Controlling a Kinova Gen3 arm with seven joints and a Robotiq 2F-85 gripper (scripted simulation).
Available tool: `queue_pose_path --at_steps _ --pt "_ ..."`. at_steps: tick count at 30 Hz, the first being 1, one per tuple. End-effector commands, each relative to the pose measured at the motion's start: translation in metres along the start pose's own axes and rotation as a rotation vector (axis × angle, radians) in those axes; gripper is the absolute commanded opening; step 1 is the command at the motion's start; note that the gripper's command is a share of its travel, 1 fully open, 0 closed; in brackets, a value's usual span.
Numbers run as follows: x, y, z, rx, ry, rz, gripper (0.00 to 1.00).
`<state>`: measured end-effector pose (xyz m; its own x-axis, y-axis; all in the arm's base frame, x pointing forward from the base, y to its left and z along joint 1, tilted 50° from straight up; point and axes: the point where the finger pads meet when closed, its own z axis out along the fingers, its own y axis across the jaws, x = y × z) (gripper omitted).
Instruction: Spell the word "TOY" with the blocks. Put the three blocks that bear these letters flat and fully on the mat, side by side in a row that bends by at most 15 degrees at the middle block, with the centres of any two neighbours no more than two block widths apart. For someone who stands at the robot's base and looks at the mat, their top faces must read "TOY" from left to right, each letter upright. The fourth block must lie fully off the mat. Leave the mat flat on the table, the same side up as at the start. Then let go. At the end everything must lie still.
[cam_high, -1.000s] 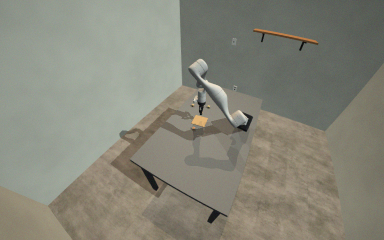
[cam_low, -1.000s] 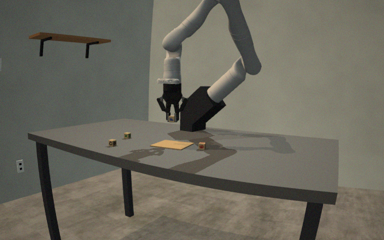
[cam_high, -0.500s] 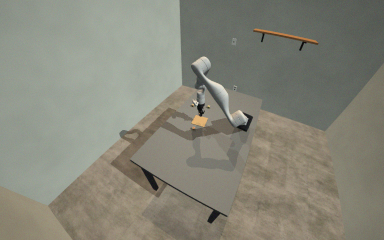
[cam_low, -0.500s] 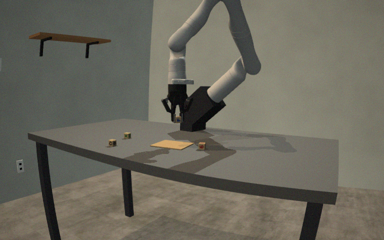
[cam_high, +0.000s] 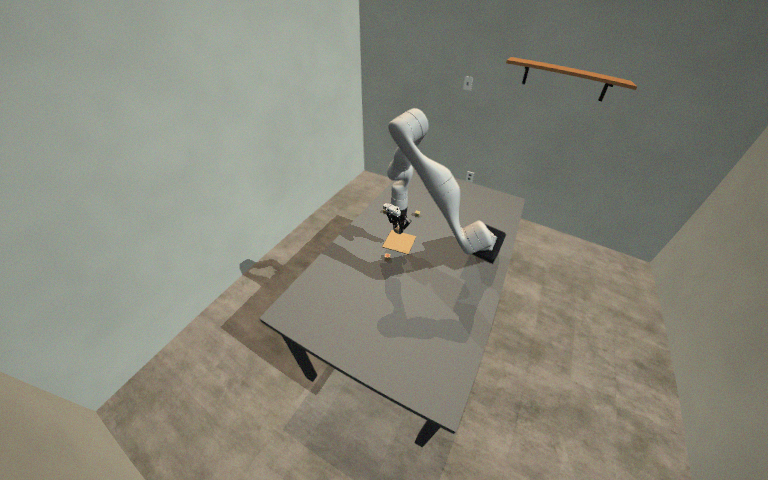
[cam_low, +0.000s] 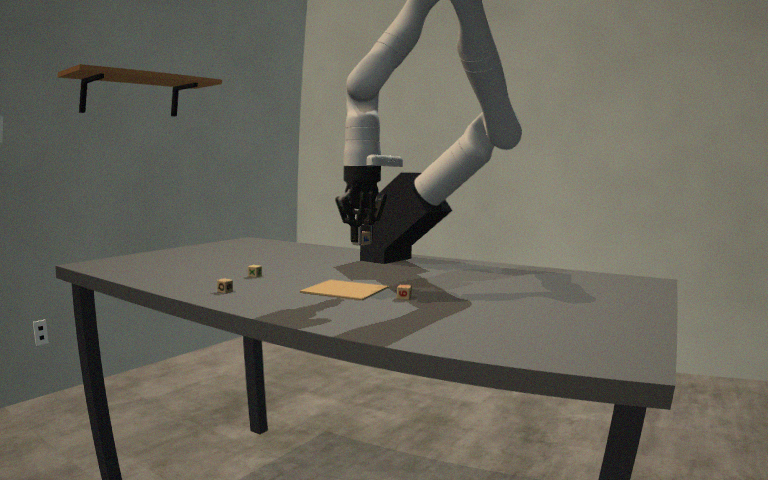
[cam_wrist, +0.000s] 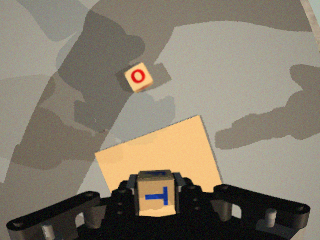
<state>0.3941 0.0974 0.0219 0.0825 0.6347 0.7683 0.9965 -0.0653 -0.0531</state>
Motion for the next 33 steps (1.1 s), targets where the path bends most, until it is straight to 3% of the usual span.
queue_pose_path --at_steps 1,13,33 --pt "0.0007 0.0016 -0.0044 -0.014 0.001 -0.047 0.21" --pt "0.0058 0.0029 -0.0059 -0.023 -0.002 -0.183 0.21" --pt "0.0062 0.003 -0.0041 -0.023 -0.002 -0.192 0.21"
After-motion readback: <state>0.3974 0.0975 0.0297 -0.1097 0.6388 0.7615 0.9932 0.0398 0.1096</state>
